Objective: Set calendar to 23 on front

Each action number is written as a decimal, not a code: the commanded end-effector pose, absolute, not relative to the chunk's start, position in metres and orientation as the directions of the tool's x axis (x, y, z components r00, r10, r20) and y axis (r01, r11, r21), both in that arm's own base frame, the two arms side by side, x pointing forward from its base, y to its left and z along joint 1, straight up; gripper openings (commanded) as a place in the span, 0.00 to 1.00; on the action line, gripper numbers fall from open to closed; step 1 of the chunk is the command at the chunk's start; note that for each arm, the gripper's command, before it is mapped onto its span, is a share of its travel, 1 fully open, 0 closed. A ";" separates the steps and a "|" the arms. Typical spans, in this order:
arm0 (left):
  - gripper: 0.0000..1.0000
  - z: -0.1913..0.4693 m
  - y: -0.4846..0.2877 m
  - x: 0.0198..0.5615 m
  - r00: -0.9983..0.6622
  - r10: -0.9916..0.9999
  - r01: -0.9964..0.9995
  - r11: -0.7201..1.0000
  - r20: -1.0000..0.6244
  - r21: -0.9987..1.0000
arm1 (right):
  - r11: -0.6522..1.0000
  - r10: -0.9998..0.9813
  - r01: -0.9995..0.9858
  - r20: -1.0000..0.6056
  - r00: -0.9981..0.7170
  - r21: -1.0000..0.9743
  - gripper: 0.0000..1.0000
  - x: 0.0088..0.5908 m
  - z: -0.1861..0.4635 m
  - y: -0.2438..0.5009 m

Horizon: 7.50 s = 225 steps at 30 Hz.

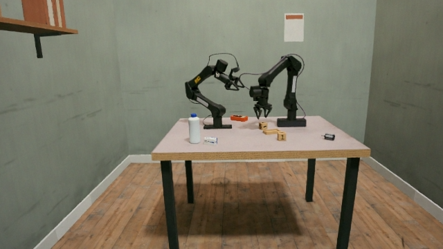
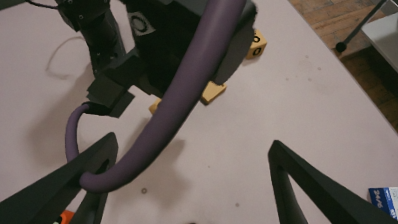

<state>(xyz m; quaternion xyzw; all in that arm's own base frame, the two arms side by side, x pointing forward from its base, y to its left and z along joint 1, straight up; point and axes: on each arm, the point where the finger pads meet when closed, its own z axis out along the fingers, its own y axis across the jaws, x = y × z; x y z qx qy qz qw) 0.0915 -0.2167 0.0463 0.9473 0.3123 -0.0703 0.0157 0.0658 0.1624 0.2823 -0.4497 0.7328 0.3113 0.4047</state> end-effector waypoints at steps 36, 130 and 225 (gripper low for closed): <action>0.69 0.022 -0.077 0.331 0.009 0.575 1.000 0.019 -0.818 0.025 | 0.570 -0.139 -0.816 -0.968 -0.210 0.095 1.00 0.157 0.200 0.231; 0.40 0.018 -0.117 0.331 0.000 0.566 0.999 0.037 -0.824 0.026 | 0.560 -0.126 -0.823 -0.973 -0.195 0.093 1.00 0.156 0.207 0.231; 0.40 0.006 -0.112 0.330 -0.459 -0.675 -0.849 0.525 0.578 -0.062 | 0.560 -0.126 -0.823 -0.973 -0.195 0.093 1.00 0.156 0.207 0.231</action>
